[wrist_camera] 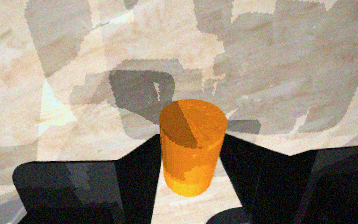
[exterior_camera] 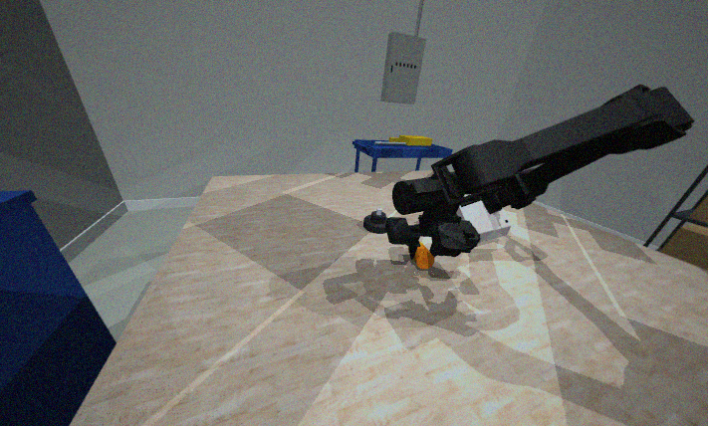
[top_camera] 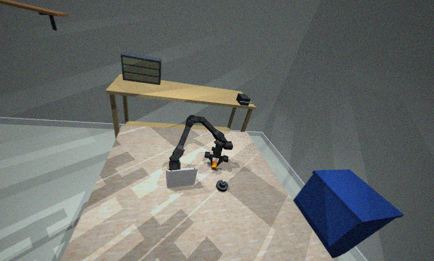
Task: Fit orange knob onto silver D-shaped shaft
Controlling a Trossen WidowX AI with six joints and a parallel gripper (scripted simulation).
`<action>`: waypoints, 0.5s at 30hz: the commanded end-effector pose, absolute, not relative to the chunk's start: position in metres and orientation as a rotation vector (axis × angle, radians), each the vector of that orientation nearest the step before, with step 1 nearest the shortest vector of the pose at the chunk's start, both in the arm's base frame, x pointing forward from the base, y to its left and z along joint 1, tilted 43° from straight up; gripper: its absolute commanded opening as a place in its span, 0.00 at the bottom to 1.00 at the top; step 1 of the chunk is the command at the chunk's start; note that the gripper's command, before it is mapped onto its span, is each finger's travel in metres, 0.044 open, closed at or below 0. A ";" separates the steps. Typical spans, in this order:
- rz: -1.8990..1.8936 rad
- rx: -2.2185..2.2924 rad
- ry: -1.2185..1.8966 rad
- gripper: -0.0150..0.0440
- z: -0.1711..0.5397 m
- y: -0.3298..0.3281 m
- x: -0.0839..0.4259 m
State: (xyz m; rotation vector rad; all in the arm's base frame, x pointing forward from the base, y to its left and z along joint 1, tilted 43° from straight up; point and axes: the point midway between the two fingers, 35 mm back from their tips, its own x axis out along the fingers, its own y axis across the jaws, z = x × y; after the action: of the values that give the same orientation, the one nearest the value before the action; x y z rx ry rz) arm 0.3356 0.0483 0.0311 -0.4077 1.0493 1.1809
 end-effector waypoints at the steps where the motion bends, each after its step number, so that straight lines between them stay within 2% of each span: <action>1: 1.189 -0.365 0.977 0.56 0.031 0.044 0.333; 15: 1.200 -0.222 0.777 0.56 0.027 0.031 0.327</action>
State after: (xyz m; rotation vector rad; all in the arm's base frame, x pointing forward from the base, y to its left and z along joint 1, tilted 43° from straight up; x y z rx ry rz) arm 0.3283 0.0350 0.0290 -0.2563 0.8244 1.1996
